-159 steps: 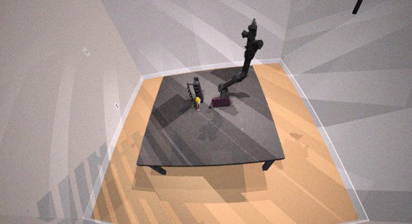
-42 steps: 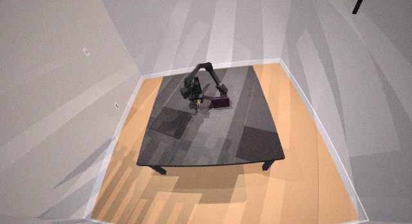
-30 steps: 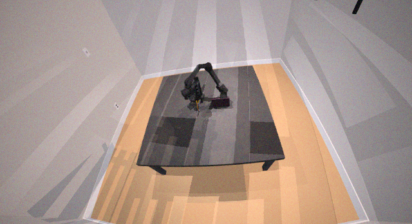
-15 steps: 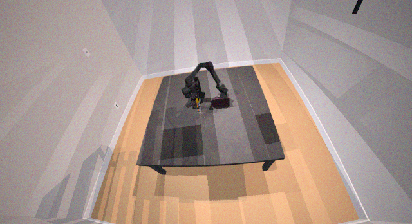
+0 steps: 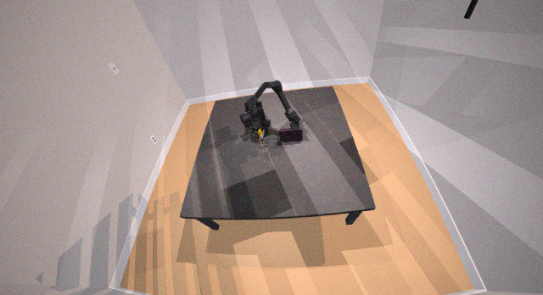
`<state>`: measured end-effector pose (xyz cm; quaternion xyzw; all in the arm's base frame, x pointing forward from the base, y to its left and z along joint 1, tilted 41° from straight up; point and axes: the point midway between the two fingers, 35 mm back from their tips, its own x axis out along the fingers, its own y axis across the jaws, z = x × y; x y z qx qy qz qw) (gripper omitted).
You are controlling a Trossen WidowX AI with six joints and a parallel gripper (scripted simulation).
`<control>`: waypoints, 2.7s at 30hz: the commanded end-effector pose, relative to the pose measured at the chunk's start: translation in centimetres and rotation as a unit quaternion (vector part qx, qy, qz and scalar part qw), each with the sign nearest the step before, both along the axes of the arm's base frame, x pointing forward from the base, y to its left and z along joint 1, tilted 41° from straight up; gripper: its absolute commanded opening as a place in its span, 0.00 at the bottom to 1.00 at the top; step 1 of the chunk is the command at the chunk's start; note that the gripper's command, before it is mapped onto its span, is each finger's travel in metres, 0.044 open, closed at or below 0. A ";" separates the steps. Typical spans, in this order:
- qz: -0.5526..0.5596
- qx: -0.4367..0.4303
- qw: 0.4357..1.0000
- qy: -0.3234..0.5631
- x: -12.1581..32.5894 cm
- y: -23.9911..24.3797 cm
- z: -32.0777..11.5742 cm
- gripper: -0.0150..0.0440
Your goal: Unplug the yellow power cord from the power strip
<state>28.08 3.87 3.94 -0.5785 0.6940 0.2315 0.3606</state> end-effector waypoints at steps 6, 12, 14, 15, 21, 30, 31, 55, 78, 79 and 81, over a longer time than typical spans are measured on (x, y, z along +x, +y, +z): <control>0.002 -0.002 1.000 0.000 -0.1 -0.8 -0.8 0.53; 0.000 0.000 1.000 0.000 -0.1 -0.6 -0.6 0.39; 0.000 0.000 1.000 0.000 -0.1 -0.6 -0.6 0.34; 0.000 0.000 1.000 0.000 -0.1 -0.6 -0.6 0.32; 0.000 0.000 1.000 0.000 -0.1 -0.6 -0.6 0.26; 0.001 0.000 1.000 0.000 0.3 0.2 -1.2 0.25; 0.001 0.000 1.000 0.000 0.3 0.3 -1.3 0.25; 0.001 0.002 1.000 -0.001 1.2 3.4 -3.4 0.25; -0.013 -0.014 1.000 0.007 1.0 2.4 -3.5 0.53; -0.013 -0.014 1.000 0.007 1.0 2.4 -3.5 0.53; -0.013 -0.014 1.000 0.007 1.0 2.4 -3.5 0.53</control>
